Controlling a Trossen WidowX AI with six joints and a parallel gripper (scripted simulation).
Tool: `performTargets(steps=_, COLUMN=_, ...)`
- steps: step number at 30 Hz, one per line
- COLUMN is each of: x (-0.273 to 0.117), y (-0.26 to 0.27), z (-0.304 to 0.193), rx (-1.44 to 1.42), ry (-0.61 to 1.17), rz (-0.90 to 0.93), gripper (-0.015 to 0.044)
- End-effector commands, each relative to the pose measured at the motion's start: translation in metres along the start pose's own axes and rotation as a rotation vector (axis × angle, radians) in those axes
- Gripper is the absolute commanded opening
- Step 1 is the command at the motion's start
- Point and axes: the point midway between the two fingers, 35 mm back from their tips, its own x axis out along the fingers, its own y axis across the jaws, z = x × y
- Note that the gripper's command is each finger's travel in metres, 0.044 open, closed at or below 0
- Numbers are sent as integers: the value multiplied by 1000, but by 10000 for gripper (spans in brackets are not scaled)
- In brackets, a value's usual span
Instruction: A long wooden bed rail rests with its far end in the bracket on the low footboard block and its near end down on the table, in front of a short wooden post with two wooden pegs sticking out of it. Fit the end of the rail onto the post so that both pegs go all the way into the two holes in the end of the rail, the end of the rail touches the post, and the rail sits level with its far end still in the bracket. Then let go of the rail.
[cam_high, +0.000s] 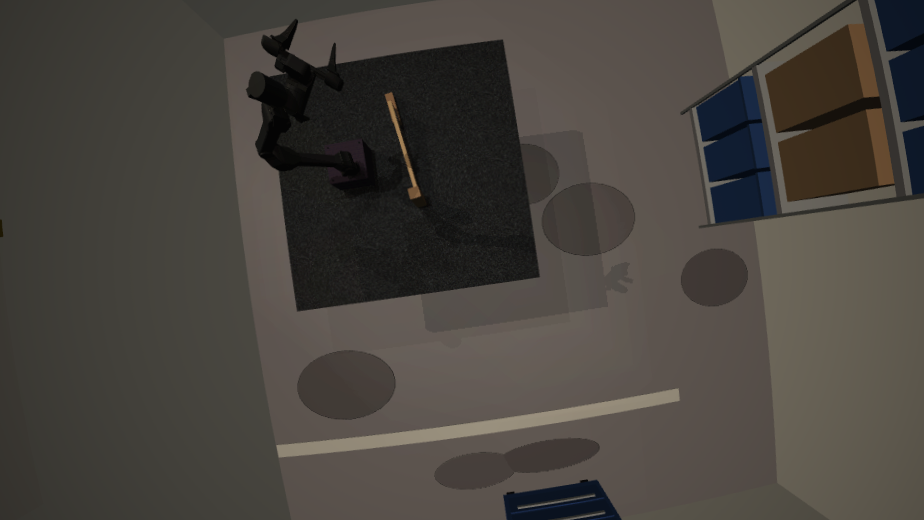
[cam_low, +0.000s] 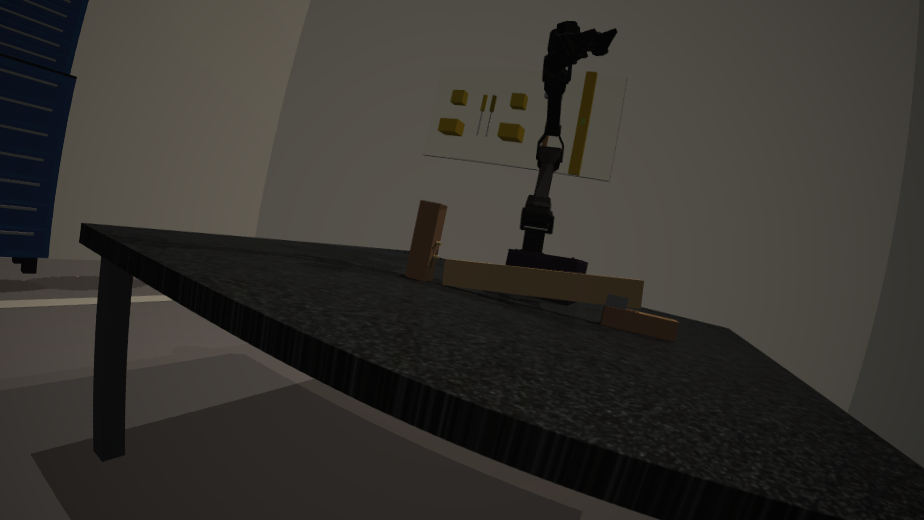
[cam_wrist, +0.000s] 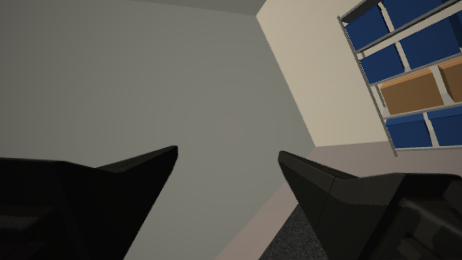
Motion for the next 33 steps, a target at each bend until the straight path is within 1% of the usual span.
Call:
performTargets(steps=1, x=23, y=-70, z=-17, rx=-115, ry=60, rz=-165, gripper=440)
performTargets(steps=5, x=35, y=-126, z=-36, rx=-228, ry=142, rz=-288, gripper=440)
performTargets(steps=10, x=39, y=-193, z=-66, rx=-367, ry=285, rz=-419, gripper=440)
performTargets(steps=14, x=35, y=-242, z=-95, rx=-474, ry=428, rz=-498, gripper=440)
performTargets(steps=19, x=21, y=-298, z=-135, rx=-600, ry=641, rz=-559, gripper=440)
performTargets(steps=26, x=-14, y=-361, z=-197, rx=-752, ry=986, rz=-550, gripper=440)
performTargets(steps=33, x=-63, y=-404, z=-261, rx=-863, ry=1352, rz=-409, gripper=440)
